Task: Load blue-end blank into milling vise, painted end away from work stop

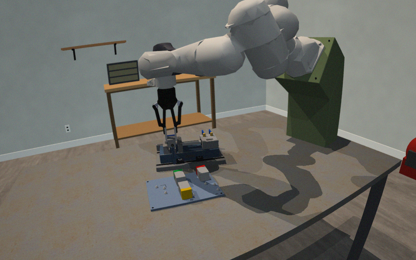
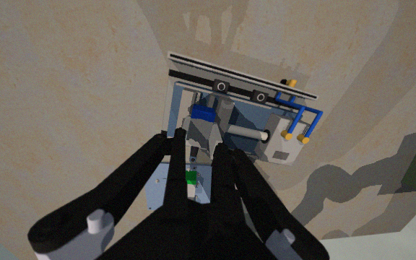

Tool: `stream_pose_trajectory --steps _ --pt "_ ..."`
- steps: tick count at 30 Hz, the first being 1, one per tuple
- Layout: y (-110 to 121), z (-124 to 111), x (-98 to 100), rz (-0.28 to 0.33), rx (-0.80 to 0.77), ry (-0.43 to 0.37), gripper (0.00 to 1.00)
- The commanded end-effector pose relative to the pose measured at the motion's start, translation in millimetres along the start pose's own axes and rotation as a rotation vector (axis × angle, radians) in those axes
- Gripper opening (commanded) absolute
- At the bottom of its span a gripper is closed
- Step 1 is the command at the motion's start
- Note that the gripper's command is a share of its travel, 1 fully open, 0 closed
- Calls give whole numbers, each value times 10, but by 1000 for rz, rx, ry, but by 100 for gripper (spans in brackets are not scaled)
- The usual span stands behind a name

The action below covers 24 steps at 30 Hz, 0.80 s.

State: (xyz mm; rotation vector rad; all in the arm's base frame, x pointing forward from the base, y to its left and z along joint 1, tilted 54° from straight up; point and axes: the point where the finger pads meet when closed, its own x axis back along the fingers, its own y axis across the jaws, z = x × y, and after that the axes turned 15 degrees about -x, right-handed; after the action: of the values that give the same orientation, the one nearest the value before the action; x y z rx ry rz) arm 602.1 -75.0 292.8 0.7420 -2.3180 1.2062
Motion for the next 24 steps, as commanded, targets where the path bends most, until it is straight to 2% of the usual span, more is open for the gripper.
stream_pose_trajectory --steps 1,8,9,24 --pt "-1 4 -1 3 -4 1 0" --pt "-1 4 -1 3 -4 1 0" --pt "-1 0 1 0 0 0 100" --pt "-1 0 1 0 0 0 100"
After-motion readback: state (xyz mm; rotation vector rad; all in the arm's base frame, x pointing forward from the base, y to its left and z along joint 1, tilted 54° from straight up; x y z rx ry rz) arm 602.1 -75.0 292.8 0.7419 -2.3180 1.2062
